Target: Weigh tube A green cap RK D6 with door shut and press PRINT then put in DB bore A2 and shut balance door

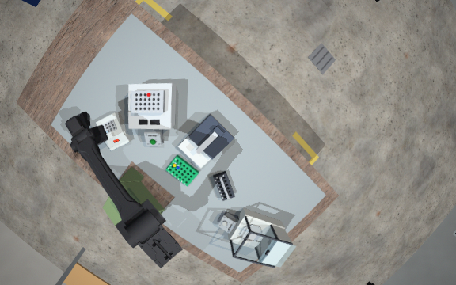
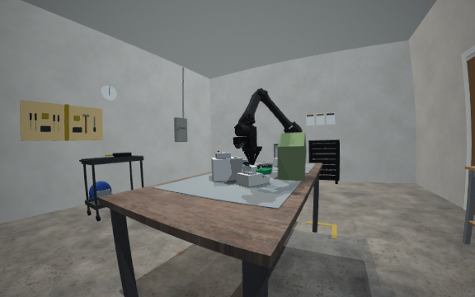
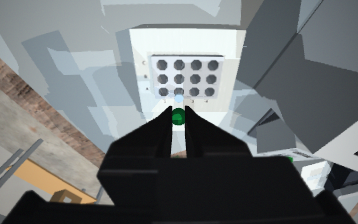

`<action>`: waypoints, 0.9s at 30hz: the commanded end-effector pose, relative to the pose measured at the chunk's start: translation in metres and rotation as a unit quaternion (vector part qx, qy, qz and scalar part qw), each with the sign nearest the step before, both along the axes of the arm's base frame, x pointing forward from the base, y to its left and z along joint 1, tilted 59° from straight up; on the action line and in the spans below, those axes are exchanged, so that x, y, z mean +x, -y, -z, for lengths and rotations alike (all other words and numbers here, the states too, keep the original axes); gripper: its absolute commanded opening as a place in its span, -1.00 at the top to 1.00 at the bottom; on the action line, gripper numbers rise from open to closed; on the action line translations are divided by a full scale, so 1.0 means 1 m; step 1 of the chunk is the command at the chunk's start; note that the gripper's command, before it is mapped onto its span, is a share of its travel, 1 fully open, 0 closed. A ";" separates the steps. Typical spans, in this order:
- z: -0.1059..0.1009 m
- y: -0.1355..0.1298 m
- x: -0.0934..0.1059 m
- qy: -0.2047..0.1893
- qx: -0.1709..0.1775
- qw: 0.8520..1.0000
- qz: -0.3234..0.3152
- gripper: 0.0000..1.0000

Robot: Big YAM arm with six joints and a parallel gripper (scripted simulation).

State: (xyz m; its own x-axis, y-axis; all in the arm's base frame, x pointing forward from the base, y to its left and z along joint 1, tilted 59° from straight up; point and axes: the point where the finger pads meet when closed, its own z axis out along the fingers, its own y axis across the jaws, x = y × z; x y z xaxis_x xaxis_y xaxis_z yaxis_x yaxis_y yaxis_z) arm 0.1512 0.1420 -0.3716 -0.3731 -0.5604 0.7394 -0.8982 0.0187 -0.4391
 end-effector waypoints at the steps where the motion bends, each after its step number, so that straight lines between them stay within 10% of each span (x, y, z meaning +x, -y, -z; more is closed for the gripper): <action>1: 0.012 -0.009 0.008 0.002 0.008 1.000 0.010 0.82; 27: 0.007 -0.001 0.004 0.000 0.002 1.000 0.011 0.82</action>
State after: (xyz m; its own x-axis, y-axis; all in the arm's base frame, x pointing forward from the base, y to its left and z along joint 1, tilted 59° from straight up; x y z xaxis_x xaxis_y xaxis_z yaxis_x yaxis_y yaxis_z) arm 0.1514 0.1425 -0.3724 -0.3734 -0.5612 0.7386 -0.8981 0.0192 -0.4395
